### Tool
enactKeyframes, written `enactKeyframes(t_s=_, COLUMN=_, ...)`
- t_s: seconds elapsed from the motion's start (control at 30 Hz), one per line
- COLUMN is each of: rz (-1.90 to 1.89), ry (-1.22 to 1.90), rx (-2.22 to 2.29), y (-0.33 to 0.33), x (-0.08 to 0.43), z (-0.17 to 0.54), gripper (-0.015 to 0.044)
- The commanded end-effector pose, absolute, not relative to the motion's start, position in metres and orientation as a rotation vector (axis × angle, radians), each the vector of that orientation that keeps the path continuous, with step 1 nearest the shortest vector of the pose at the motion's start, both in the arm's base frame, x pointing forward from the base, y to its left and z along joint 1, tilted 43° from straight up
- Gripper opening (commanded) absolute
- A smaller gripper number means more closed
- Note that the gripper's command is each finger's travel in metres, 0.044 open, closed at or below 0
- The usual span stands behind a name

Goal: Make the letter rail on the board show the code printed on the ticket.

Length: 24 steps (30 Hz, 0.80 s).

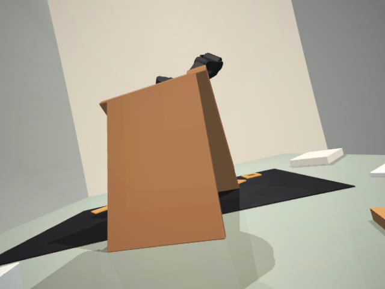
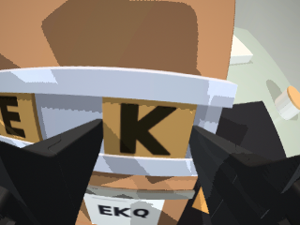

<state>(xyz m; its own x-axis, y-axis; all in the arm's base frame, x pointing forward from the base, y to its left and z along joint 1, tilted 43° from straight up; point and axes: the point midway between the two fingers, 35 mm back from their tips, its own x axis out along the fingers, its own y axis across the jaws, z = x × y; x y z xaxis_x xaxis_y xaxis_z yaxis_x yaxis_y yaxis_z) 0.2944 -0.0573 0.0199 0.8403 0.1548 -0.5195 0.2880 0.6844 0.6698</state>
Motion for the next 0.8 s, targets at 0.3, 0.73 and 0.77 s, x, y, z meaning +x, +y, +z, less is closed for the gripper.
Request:
enactKeyframes(t_s=0.3, rz=-0.083, ry=0.580, rx=0.827, y=-0.0544, x=0.2978, z=0.0257, gripper=0.0000)
enactKeyframes(t_s=0.73, rz=-0.083, ry=0.580, rx=0.827, y=-0.0503, x=0.3001, z=0.0304, gripper=0.0000)
enactKeyframes(t_s=0.77, rz=-0.083, ry=0.580, rx=0.827, y=-0.0500, x=0.3003, z=0.0308, gripper=0.0000)
